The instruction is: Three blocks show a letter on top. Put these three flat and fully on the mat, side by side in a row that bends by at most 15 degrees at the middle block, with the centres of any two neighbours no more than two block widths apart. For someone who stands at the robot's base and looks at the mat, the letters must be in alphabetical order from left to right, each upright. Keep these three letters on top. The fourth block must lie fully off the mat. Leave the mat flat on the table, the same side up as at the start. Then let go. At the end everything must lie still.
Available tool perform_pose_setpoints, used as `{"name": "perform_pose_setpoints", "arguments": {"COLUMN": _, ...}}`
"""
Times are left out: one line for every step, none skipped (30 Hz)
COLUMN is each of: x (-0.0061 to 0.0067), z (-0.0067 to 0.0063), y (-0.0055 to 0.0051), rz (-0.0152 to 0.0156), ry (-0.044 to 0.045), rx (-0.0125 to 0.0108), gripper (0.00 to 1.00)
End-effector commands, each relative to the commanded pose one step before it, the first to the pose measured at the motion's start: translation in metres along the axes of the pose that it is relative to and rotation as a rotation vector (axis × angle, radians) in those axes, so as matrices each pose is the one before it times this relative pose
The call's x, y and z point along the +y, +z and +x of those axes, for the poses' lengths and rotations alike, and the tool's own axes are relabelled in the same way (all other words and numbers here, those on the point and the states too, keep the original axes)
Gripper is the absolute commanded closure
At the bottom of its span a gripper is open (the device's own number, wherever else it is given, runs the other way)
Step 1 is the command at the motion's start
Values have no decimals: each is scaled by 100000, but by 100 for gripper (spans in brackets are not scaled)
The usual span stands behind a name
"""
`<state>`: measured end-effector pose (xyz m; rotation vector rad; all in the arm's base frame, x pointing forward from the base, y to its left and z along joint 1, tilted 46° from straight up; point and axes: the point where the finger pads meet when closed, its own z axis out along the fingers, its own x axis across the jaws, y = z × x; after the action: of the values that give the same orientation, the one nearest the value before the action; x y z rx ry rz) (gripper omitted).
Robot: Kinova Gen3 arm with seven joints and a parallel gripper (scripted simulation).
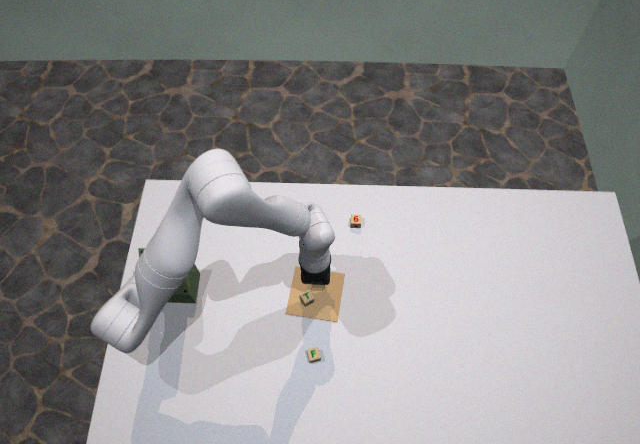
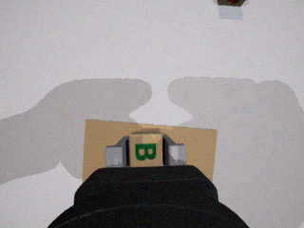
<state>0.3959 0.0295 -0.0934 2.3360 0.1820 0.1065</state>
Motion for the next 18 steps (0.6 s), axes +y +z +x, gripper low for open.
{"name": "perform_pose_setpoints", "arguments": {"x": -44, "z": 52, "y": -76, "rz": 112, "ry": -14, "rx": 156, "gripper": 37}}
{"name": "perform_pose_setpoints", "arguments": {"x": 0, "z": 0, "y": 0, "rz": 0, "ry": 0, "rx": 0, "gripper": 37}}
{"name": "perform_pose_setpoints", "arguments": {"x": 0, "z": 0, "y": 0, "rz": 0, "ry": 0, "rx": 0, "gripper": 37}}
{"name": "perform_pose_setpoints", "arguments": {"x": 0, "z": 0, "y": 0, "rz": 0, "ry": 0, "rx": 0, "gripper": 31}}
{"name": "perform_pose_setpoints", "arguments": {"x": 0, "z": 0, "y": 0, "rz": 0, "ry": 0, "rx": 0, "gripper": 31}}
{"name": "perform_pose_setpoints", "arguments": {"x": 0, "z": 0, "y": 0, "rz": 0, "ry": 0, "rx": 0, "gripper": 31}}
{"name": "perform_pose_setpoints", "arguments": {"x": 0, "z": 0, "y": 0, "rz": 0, "ry": 0, "rx": 0, "gripper": 25}}
{"name": "perform_pose_setpoints", "arguments": {"x": 0, "z": 0, "y": 0, "rz": 0, "ry": 0, "rx": 0, "gripper": 25}}
{"name": "perform_pose_setpoints", "arguments": {"x": 0, "z": 0, "y": 0, "rz": 0, "ry": 0, "rx": 0, "gripper": 25}}
{"name": "perform_pose_setpoints", "arguments": {"x": 0, "z": 0, "y": 0, "rz": 0, "ry": 0, "rx": 0, "gripper": 19}}
{"name": "perform_pose_setpoints", "arguments": {"x": 0, "z": 0, "y": 0, "rz": 0, "ry": 0, "rx": 0, "gripper": 19}}
{"name": "perform_pose_setpoints", "arguments": {"x": 0, "z": 0, "y": 0, "rz": 0, "ry": 0, "rx": 0, "gripper": 19}}
{"name": "perform_pose_setpoints", "arguments": {"x": 0, "z": 0, "y": 0, "rz": 0, "ry": 0, "rx": 0, "gripper": 19}}
{"name": "perform_pose_setpoints", "arguments": {"x": 0, "z": 0, "y": 0, "rz": 0, "ry": 0, "rx": 0, "gripper": 19}}
{"name": "perform_pose_setpoints", "arguments": {"x": 0, "z": 0, "y": 0, "rz": 0, "ry": 0, "rx": 0, "gripper": 13}}
{"name": "perform_pose_setpoints", "arguments": {"x": 0, "z": 0, "y": 0, "rz": 0, "ry": 0, "rx": 0, "gripper": 13}}
{"name": "perform_pose_setpoints", "arguments": {"x": 0, "z": 0, "y": 0, "rz": 0, "ry": 0, "rx": 0, "gripper": 13}}
{"name": "perform_pose_setpoints", "arguments": {"x": 0, "z": 0, "y": 0, "rz": 0, "ry": 0, "rx": 0, "gripper": 13}}
